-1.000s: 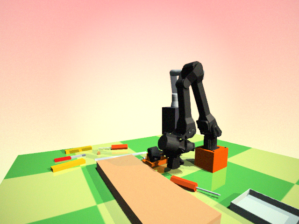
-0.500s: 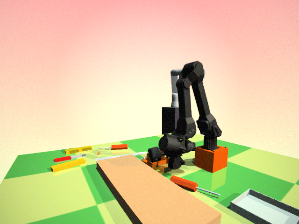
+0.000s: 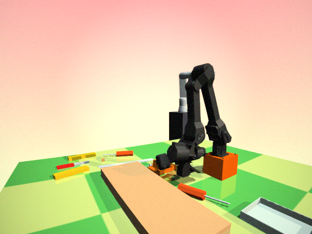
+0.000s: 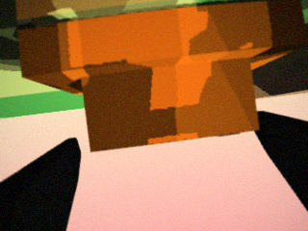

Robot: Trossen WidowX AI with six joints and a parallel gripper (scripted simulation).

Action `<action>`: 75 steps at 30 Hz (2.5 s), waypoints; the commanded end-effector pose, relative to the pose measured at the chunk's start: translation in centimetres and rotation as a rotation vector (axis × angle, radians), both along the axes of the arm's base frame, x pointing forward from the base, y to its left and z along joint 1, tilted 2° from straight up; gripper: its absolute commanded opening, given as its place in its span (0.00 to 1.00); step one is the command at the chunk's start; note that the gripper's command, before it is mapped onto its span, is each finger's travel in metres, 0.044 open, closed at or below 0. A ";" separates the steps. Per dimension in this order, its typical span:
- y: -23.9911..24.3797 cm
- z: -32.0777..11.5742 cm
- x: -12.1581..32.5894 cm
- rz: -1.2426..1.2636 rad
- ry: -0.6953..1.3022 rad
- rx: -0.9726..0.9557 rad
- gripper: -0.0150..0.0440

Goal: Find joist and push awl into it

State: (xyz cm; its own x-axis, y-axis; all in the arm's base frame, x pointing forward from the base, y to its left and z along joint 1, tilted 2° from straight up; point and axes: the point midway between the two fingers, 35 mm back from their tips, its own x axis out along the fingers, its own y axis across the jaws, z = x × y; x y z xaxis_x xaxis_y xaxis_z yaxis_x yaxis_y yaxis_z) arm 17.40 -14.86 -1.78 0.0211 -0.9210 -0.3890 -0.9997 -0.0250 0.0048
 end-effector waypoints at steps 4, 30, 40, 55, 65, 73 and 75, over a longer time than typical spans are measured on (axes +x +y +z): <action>0.4 0.3 0.4 0.000 -0.013 -0.002 1.00; 1.5 2.8 0.6 0.001 -0.011 -0.005 1.00; 1.6 9.3 0.0 0.000 -0.001 -0.002 1.00; -0.8 3.3 -1.2 -0.611 -0.447 0.586 1.00; -4.1 4.2 0.3 -1.192 -1.078 1.078 1.00; -4.5 4.6 0.4 -1.224 -1.124 1.108 1.00; -4.5 4.6 0.4 -1.224 -1.124 1.108 1.00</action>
